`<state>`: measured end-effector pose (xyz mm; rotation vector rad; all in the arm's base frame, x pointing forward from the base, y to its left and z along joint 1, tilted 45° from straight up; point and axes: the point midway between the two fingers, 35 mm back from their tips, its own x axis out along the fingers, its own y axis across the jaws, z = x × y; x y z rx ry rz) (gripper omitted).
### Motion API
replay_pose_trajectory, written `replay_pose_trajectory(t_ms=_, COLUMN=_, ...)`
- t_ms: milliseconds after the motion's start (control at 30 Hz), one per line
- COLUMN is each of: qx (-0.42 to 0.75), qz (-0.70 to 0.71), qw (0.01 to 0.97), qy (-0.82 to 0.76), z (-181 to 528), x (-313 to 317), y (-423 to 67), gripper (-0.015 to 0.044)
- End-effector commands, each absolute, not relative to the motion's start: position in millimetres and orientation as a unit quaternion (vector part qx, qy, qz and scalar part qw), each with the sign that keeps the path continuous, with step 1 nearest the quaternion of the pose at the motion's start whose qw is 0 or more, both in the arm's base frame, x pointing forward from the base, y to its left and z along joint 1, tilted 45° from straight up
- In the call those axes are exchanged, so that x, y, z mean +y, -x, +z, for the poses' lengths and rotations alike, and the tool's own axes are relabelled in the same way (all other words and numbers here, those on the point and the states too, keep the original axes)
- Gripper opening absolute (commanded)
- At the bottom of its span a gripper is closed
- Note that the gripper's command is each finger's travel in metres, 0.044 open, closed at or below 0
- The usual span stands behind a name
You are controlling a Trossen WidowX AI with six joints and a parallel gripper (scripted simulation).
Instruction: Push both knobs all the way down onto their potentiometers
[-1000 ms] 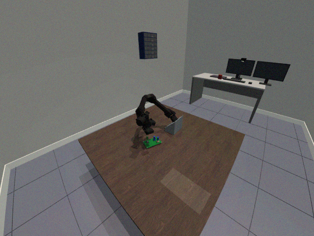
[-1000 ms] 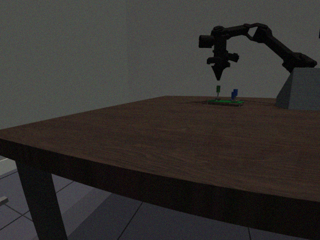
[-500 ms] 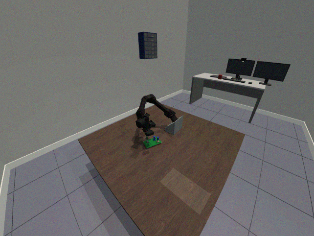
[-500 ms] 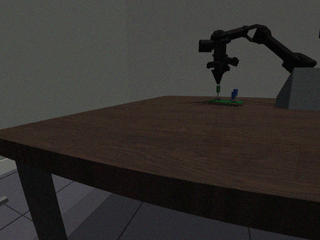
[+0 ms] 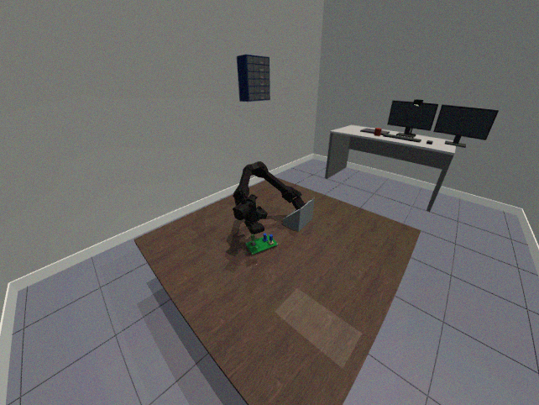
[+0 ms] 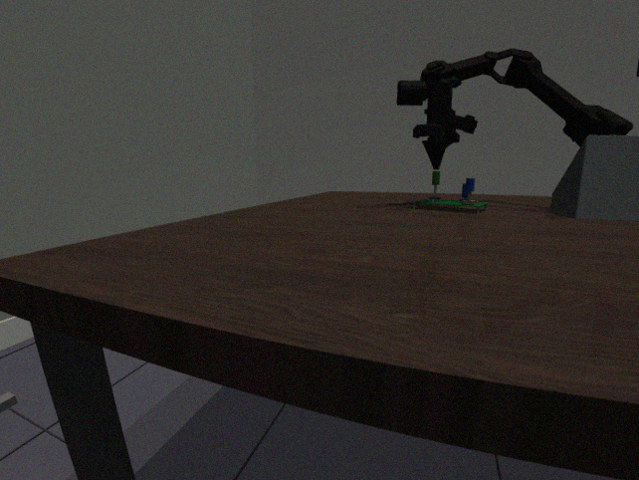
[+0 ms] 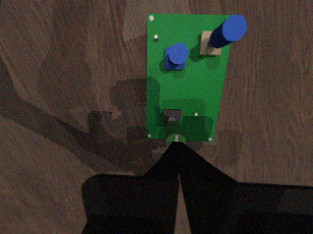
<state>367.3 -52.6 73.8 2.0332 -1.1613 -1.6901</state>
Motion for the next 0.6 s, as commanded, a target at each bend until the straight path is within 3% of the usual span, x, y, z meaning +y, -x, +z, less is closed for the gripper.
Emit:
replay_pose_trajectory(t_ms=0, qx=-0.398, qz=-0.582, qw=0.130, qy=-0.697, z=72.3, x=-54.0, y=-366.6, gripper=0.0000)
replay_pose_trajectory(t_ms=567, qx=-0.398, qz=-0.582, qw=0.130, qy=-0.697, z=69.1, x=-57.3, y=-366.6, gripper=0.0000)
